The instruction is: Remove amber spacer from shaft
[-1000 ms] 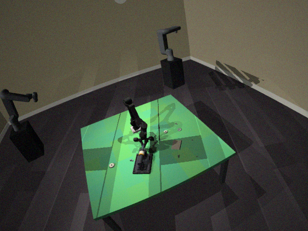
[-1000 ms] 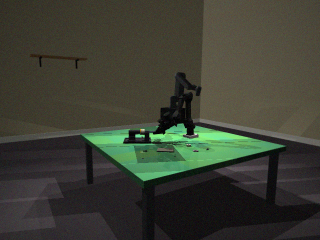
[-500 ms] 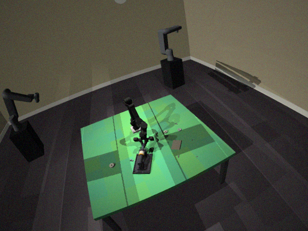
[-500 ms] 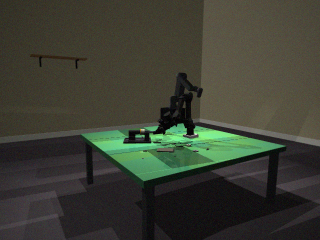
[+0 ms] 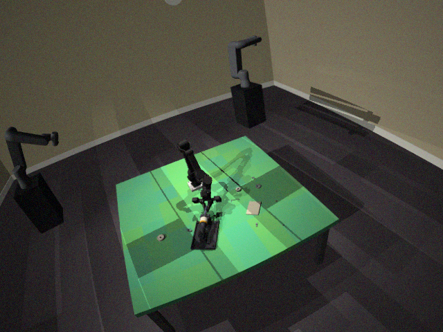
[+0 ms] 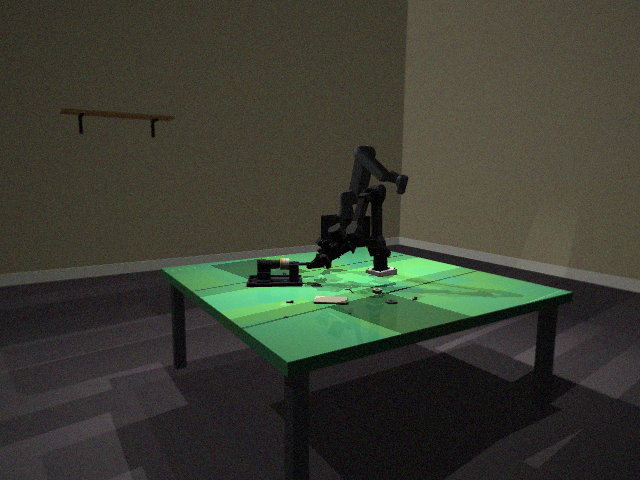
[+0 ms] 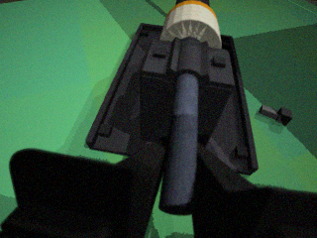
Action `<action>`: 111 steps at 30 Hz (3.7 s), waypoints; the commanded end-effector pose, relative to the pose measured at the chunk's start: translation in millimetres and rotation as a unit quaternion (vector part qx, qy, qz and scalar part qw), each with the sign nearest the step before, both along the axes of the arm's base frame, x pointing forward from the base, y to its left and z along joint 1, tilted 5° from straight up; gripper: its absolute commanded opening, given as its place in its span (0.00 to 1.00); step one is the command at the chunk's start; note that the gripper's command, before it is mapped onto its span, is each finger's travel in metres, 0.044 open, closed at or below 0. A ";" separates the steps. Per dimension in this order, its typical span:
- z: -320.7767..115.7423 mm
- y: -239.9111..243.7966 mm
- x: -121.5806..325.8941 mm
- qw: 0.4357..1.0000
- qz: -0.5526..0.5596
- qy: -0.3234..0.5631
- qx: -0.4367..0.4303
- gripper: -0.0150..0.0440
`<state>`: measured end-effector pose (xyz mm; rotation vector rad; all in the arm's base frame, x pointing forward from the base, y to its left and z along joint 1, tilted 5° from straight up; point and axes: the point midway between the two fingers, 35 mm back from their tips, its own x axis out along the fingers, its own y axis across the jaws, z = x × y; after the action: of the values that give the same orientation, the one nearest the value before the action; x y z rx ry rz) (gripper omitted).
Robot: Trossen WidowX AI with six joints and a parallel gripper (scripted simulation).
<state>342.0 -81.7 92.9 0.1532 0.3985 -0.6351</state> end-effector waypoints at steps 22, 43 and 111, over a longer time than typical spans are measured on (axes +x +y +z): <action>-0.5 1.8 -3.0 1.000 -0.002 -0.001 0.000 0.25; -0.7 2.9 -3.8 1.000 0.000 0.000 0.000 0.25; 2.4 -8.0 9.8 1.000 -0.002 -0.001 0.000 0.25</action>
<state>349.3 -86.8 93.2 0.1542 0.4003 -0.6359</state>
